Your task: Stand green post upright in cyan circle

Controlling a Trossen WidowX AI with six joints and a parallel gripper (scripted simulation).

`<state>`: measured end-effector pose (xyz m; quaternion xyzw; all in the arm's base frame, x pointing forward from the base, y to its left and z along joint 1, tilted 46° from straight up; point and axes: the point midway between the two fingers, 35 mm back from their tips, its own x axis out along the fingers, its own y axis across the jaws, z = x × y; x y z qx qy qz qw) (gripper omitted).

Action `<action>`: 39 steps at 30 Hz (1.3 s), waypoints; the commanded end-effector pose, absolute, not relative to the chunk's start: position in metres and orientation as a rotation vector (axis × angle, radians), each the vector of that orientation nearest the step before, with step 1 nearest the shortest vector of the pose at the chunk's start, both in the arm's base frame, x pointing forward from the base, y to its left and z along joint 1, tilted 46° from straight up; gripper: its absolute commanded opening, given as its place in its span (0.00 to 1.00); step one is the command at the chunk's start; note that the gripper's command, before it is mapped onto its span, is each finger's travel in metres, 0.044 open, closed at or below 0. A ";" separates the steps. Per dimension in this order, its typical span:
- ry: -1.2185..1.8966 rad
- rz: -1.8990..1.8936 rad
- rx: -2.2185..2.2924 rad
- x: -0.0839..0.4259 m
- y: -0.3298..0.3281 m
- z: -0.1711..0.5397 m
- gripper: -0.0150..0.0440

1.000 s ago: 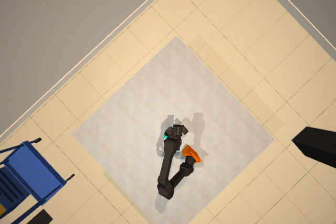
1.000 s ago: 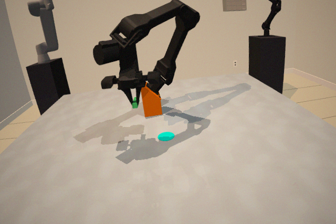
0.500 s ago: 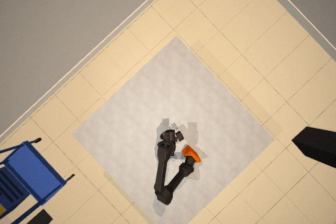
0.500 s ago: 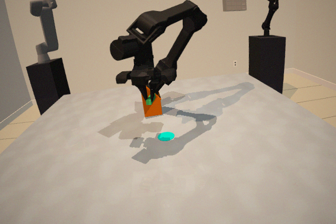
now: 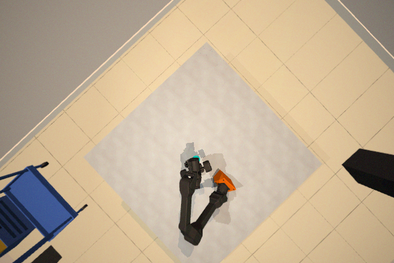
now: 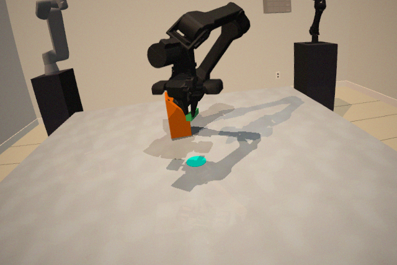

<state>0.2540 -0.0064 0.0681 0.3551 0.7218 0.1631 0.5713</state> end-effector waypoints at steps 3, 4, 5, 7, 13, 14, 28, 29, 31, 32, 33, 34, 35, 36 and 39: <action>1.688 0.359 0.824 0.250 -0.003 0.069 0.29; 1.686 0.354 0.820 0.250 -0.003 0.069 0.29; 1.684 0.349 0.816 0.249 -0.003 0.069 0.29; 1.679 0.340 0.808 0.248 -0.002 0.069 0.29; 1.663 0.312 0.786 0.245 -0.001 0.069 0.29; 1.661 0.307 0.782 0.245 0.000 0.070 0.29; 1.617 0.243 0.735 0.239 0.002 0.070 0.29; 1.614 0.238 0.732 0.238 0.003 0.070 0.29; 1.607 0.229 0.726 0.237 0.003 0.070 0.29; 1.603 0.225 0.723 0.237 0.003 0.070 0.29; 1.599 0.220 0.720 0.237 0.003 0.070 0.29; 1.596 0.216 0.717 0.236 0.004 0.070 0.29; 1.592 0.211 0.715 0.236 0.004 0.070 0.29; 1.588 0.207 0.712 0.235 0.004 0.070 0.29; 1.576 0.194 0.704 0.234 0.004 0.070 0.29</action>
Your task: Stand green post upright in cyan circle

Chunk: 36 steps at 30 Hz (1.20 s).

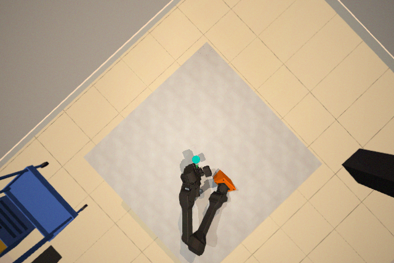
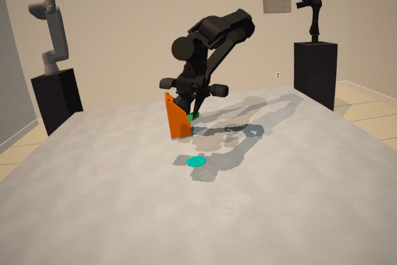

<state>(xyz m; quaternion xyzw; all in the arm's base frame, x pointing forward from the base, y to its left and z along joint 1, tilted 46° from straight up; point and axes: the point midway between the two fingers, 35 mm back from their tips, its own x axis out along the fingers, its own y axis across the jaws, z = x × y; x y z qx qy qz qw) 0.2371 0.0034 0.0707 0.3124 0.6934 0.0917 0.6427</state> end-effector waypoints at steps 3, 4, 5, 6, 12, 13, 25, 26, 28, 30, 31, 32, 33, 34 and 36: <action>1.564 0.180 0.696 0.233 0.005 0.070 0.29; 1.560 0.176 0.694 0.233 0.005 0.070 0.29; 1.556 0.172 0.691 0.233 0.005 0.070 0.29; 1.552 0.167 0.689 0.232 0.005 0.070 0.29; 1.526 0.141 0.675 0.230 0.006 0.070 0.29; 1.521 0.137 0.673 0.230 0.006 0.070 0.29; 1.464 0.088 0.651 0.226 0.007 0.069 0.29; 1.459 0.084 0.649 0.226 0.007 0.069 0.29; 1.449 0.076 0.647 0.225 0.007 0.069 0.29; 1.438 0.068 0.644 0.225 0.007 0.069 0.29; 1.433 0.064 0.642 0.225 0.008 0.069 0.29; 1.428 0.060 0.641 0.224 0.008 0.069 0.29; 1.423 0.056 0.640 0.224 0.008 0.069 0.29; 1.417 0.053 0.639 0.224 0.008 0.069 0.29; 1.406 0.045 0.636 0.224 0.008 0.069 0.29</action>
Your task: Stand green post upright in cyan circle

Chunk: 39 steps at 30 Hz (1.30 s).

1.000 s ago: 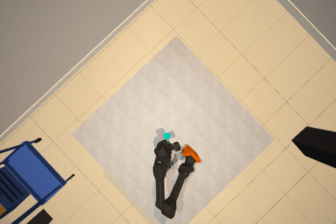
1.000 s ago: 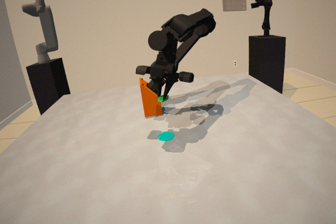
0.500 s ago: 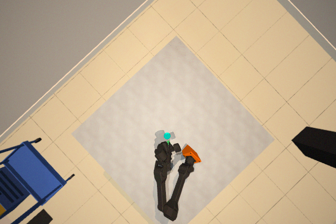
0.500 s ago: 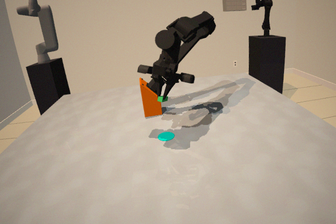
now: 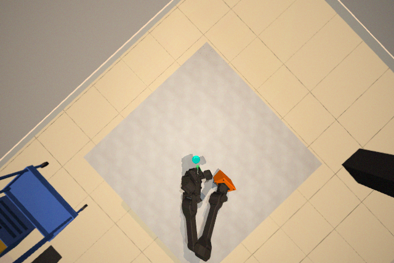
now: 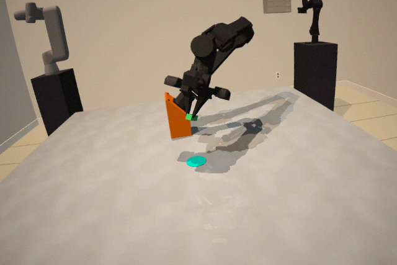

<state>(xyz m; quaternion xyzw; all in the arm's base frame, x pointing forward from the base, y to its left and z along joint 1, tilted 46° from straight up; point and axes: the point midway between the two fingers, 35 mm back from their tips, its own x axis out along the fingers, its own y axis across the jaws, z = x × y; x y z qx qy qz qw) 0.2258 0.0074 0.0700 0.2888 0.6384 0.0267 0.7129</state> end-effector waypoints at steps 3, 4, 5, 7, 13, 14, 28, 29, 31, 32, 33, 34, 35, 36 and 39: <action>1.390 0.034 0.633 0.223 0.008 0.069 0.29; 1.384 0.030 0.632 0.223 0.008 0.069 0.29; 1.379 0.026 0.632 0.222 0.008 0.069 0.29; 1.368 0.019 0.630 0.222 0.008 0.069 0.29; 1.333 -0.002 0.626 0.221 0.008 0.068 0.29; 1.327 -0.005 0.625 0.221 0.008 0.068 0.29; 1.242 -0.050 0.623 0.219 0.008 0.068 0.29; 1.235 -0.053 0.623 0.219 0.008 0.068 0.29; 1.223 -0.059 0.624 0.218 0.008 0.068 0.29; 1.216 -0.062 0.624 0.218 0.008 0.068 0.29; 1.210 -0.065 0.624 0.218 0.008 0.068 0.29; 1.203 -0.067 0.625 0.218 0.008 0.068 0.29; 1.197 -0.070 0.625 0.218 0.008 0.068 0.29; 1.190 -0.073 0.626 0.218 0.008 0.068 0.29; 1.171 -0.081 0.627 0.218 0.008 0.068 0.29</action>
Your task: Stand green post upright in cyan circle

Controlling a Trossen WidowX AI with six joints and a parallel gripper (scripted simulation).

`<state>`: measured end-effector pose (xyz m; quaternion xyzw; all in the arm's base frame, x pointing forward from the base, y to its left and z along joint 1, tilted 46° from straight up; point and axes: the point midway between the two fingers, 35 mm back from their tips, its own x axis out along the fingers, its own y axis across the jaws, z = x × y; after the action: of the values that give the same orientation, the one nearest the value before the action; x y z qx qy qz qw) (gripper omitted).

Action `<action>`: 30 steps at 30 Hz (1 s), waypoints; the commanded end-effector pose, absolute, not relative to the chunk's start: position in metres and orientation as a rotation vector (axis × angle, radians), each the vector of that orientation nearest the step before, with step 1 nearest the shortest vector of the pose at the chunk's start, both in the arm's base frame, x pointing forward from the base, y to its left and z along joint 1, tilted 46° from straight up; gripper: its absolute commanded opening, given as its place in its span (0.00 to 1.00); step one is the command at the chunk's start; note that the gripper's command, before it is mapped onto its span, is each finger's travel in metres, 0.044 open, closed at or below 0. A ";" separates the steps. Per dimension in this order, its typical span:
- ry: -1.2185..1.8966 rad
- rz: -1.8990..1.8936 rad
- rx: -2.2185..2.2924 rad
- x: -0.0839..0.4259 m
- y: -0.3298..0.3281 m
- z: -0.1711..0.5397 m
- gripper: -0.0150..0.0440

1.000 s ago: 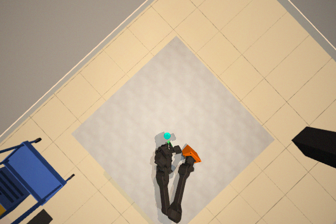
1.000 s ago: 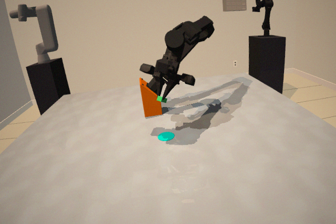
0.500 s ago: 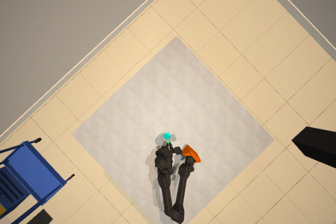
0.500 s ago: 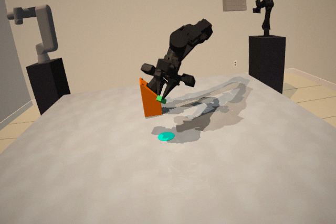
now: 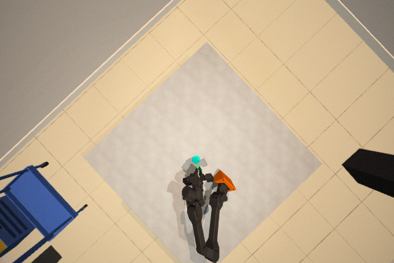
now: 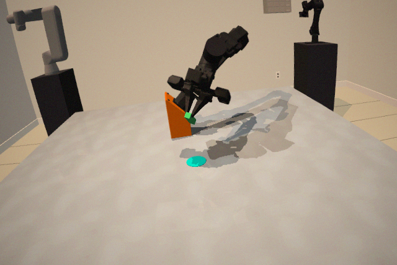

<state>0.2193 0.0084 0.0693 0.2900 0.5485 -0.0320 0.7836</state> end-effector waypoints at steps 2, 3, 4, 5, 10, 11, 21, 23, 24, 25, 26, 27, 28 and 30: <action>1.157 -0.086 0.628 0.217 0.008 0.068 0.29; 1.151 -0.089 0.629 0.217 0.008 0.068 0.29; 1.144 -0.091 0.630 0.217 0.008 0.068 0.29; 1.137 -0.094 0.631 0.217 0.008 0.068 0.29; 1.104 -0.106 0.635 0.217 0.008 0.068 0.29; 1.097 -0.108 0.636 0.217 0.008 0.068 0.29; 1.027 -0.129 0.649 0.216 0.008 0.068 0.29; 1.013 -0.133 0.652 0.216 0.008 0.068 0.29; 1.006 -0.135 0.654 0.216 0.008 0.068 0.29; 0.999 -0.137 0.656 0.216 0.008 0.068 0.29; 0.992 -0.138 0.657 0.216 0.008 0.068 0.29; 0.985 -0.140 0.659 0.216 0.008 0.068 0.29; 0.978 -0.142 0.661 0.216 0.008 0.069 0.29; 0.963 -0.145 0.665 0.216 0.008 0.069 0.29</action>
<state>0.2176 0.0079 0.0700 0.3107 0.4611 -0.0639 0.8287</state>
